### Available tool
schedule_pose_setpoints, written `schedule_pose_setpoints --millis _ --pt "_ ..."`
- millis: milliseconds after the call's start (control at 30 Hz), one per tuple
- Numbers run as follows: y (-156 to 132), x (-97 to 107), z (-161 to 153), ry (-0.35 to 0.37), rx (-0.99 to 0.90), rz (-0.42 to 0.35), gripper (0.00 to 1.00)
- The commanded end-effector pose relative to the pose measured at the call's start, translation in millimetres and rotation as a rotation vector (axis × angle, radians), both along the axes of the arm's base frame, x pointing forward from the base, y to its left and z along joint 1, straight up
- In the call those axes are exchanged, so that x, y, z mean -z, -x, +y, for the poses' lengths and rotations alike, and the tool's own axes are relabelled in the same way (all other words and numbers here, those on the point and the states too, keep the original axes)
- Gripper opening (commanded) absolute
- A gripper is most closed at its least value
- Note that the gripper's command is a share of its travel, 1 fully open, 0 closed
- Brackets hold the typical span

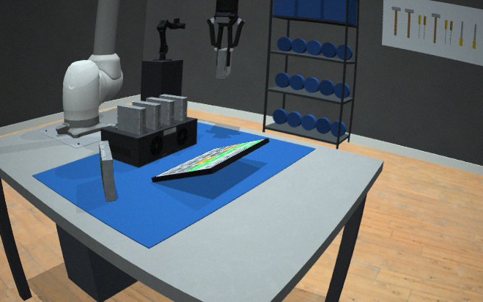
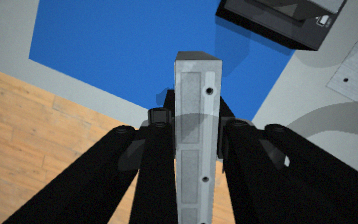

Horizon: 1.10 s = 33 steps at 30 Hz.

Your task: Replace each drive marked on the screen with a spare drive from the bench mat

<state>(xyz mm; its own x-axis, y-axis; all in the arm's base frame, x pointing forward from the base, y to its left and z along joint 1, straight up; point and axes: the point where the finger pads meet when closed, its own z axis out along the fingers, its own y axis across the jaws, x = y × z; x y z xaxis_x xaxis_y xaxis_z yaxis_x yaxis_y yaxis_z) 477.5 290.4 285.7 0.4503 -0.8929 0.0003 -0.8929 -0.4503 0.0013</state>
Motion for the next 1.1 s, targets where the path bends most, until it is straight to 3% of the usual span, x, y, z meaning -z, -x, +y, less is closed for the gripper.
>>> schedule_pose_setpoints --millis 0,200,500,1067 --pt "-0.2 -0.6 0.2 -0.001 0.0 -0.001 0.1" --pt "-0.2 -0.6 0.2 -0.001 -0.044 -0.001 0.1" --pt "-0.2 -0.6 0.2 -0.001 -0.258 -0.001 0.1" --pt "-0.2 -0.6 0.2 -0.001 -0.413 -0.001 0.1"
